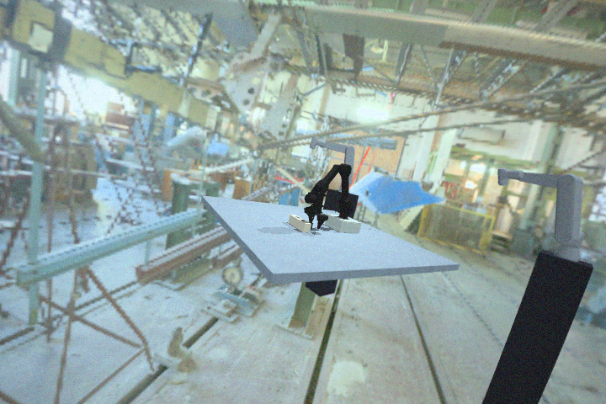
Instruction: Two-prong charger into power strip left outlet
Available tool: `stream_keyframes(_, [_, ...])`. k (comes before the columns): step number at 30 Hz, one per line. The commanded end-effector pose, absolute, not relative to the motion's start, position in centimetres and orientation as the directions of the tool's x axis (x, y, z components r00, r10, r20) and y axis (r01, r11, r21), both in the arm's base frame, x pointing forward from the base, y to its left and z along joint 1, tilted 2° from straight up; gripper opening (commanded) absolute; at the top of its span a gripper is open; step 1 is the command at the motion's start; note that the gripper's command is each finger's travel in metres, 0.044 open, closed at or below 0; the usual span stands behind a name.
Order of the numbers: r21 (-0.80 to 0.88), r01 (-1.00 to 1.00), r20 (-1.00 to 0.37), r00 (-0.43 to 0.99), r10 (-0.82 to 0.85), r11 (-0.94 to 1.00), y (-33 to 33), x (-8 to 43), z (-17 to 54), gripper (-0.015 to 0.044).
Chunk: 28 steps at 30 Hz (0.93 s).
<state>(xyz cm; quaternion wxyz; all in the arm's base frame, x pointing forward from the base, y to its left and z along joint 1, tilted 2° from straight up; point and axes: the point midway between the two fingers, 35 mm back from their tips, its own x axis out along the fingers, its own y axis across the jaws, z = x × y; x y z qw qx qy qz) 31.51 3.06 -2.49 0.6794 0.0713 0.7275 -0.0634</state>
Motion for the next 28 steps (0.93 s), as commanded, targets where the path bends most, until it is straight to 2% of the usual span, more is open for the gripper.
stream_keyframes(1, [0.003, 0.193, -0.998, -0.066, 0.016, 0.981, 3.1, 31.0, -2.5, 0.0440])
stream_keyframes(18, [0.000, 0.192, -0.998, -0.058, 0.011, 0.981, 3.4, 29.7, -2.4, 0.0440])
stream_keyframes(22, [-0.045, 0.257, -0.986, 0.144, -0.085, 0.965, 3.2, 30.7, 0.1, 0.0440])
stream_keyframes(26, [-0.026, 0.362, -0.907, 0.384, -0.175, 0.932, 3.0, 31.4, 3.6, 0.0440])
stream_keyframes(28, [-0.001, 0.396, -0.867, 0.457, -0.198, 0.918, 2.9, 31.4, 4.9, 0.0440])
